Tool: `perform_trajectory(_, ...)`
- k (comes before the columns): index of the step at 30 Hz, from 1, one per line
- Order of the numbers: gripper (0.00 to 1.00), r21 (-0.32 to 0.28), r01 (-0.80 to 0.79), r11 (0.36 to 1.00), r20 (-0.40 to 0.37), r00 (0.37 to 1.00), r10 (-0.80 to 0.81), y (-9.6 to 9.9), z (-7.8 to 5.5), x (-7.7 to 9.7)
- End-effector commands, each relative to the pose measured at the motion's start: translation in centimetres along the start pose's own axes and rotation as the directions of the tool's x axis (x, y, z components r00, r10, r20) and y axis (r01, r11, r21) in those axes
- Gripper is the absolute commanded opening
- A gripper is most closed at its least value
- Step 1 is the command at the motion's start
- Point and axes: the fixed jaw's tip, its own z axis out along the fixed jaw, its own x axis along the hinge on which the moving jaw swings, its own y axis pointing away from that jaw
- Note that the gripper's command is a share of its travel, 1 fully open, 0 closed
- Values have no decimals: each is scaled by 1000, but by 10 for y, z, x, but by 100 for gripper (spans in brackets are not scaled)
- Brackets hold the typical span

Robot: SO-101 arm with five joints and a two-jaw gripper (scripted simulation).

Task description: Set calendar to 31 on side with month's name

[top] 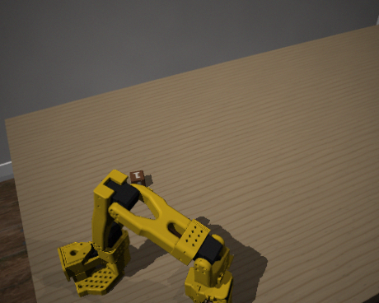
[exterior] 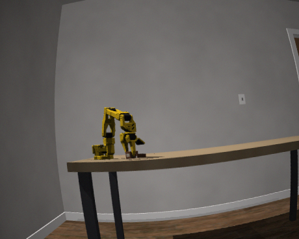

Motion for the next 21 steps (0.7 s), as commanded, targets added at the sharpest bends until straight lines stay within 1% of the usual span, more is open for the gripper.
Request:
perform_trajectory(1,0,27,0,1000,-4,1000,0,-3,-2,2)
perform_trajectory(21,0,27,0,1000,-4,1000,0,-3,1,2)
